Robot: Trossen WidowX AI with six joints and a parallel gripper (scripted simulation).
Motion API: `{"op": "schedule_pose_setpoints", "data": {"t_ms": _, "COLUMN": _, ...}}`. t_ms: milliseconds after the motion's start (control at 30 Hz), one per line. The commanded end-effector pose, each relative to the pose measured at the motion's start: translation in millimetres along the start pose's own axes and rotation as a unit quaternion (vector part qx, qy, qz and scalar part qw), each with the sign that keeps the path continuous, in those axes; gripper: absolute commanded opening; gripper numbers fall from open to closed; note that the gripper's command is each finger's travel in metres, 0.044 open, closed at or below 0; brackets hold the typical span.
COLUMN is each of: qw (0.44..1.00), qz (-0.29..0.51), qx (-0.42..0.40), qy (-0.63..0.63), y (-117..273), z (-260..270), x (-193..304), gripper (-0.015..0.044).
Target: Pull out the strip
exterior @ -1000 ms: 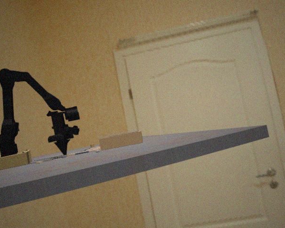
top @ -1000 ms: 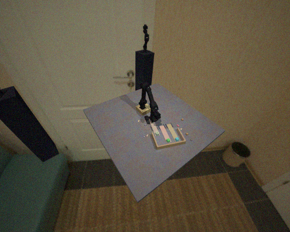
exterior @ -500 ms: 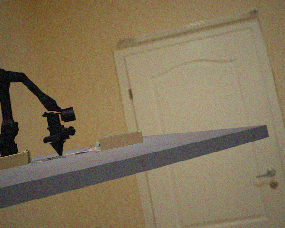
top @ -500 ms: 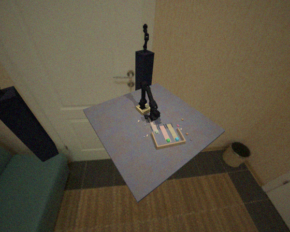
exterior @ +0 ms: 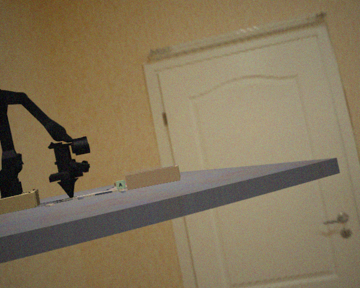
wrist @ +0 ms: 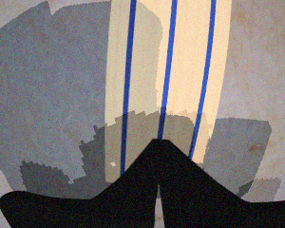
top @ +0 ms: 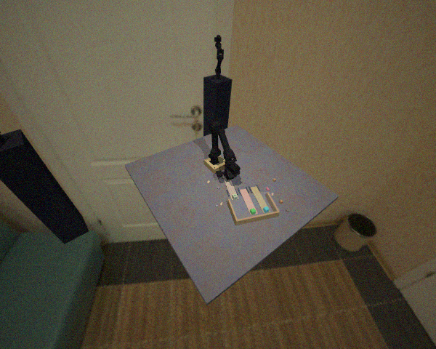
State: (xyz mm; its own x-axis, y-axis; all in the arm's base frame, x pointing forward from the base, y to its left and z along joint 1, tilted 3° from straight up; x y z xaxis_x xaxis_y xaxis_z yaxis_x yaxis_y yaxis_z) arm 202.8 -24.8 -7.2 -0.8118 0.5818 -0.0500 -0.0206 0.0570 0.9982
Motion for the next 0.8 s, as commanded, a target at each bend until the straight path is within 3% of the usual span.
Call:
{"op": "schedule_pose_setpoints", "data": {"t_ms": 0, "qw": 1.0, "qz": 0.017, "qx": 0.005, "qy": -0.001, "y": -4.8, "z": -4.6, "x": 15.0, "gripper": 0.0}}
{"op": "schedule_pose_setpoints", "data": {"t_ms": 767, "qw": 1.0, "qz": 0.017, "qx": 0.005, "qy": -0.001, "y": -4.6, "z": -5.5, "x": 19.8, "gripper": 0.0}}
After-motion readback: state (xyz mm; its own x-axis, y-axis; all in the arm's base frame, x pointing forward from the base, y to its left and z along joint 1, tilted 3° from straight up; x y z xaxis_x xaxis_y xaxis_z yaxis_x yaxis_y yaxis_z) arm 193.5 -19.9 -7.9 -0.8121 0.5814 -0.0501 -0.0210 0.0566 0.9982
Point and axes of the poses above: the point midway between the two fingers, 35 mm back from their tips, its own y axis back along the fingers, its own z axis across the jaws, x = y × z, the point moved 1 cm from there along y, back along the fingers, and after that the axes turned 10 degrees about -y, right-handed, at the moved point
